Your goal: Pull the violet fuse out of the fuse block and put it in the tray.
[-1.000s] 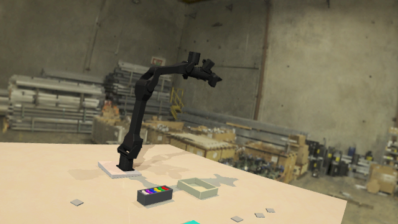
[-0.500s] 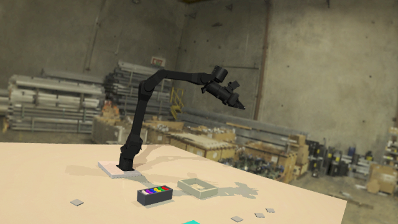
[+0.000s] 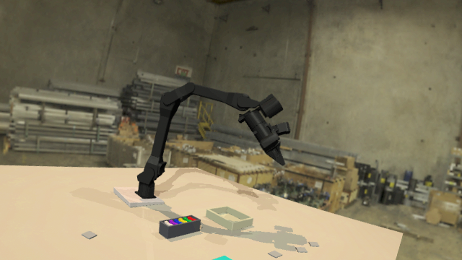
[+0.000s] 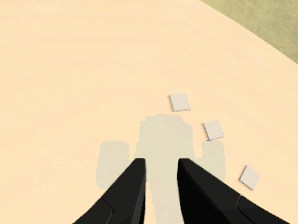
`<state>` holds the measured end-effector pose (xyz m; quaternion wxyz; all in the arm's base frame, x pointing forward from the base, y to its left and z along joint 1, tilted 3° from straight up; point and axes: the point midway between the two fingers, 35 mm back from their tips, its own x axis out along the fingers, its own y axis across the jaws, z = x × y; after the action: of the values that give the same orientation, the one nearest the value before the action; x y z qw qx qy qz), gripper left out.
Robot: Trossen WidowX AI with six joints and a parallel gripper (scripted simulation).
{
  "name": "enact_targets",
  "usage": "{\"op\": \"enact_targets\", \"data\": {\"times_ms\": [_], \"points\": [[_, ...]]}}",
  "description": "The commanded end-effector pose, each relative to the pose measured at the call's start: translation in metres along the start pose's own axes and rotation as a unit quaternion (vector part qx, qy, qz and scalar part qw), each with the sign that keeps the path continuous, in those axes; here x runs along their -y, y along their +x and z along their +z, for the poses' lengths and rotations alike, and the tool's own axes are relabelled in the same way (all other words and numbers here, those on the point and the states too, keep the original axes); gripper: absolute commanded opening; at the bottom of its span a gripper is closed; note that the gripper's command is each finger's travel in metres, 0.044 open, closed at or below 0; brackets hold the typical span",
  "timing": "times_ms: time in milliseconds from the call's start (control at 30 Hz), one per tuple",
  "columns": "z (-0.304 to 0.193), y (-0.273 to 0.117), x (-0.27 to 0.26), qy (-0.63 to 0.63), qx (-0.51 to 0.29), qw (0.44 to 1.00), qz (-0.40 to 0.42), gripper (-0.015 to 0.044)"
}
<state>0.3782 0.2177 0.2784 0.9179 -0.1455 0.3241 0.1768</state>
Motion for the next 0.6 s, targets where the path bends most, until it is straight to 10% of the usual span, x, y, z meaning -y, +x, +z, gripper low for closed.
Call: {"op": "enact_targets", "data": {"times_ms": [0, 567], "points": [[-0.045, 0.018, 0.056, 0.013, -0.077, 0.996, -0.03, 0.0067], [-0.261, -0.019, 0.207, 0.178, -0.346, 0.92, -0.041, 0.0067]]}}
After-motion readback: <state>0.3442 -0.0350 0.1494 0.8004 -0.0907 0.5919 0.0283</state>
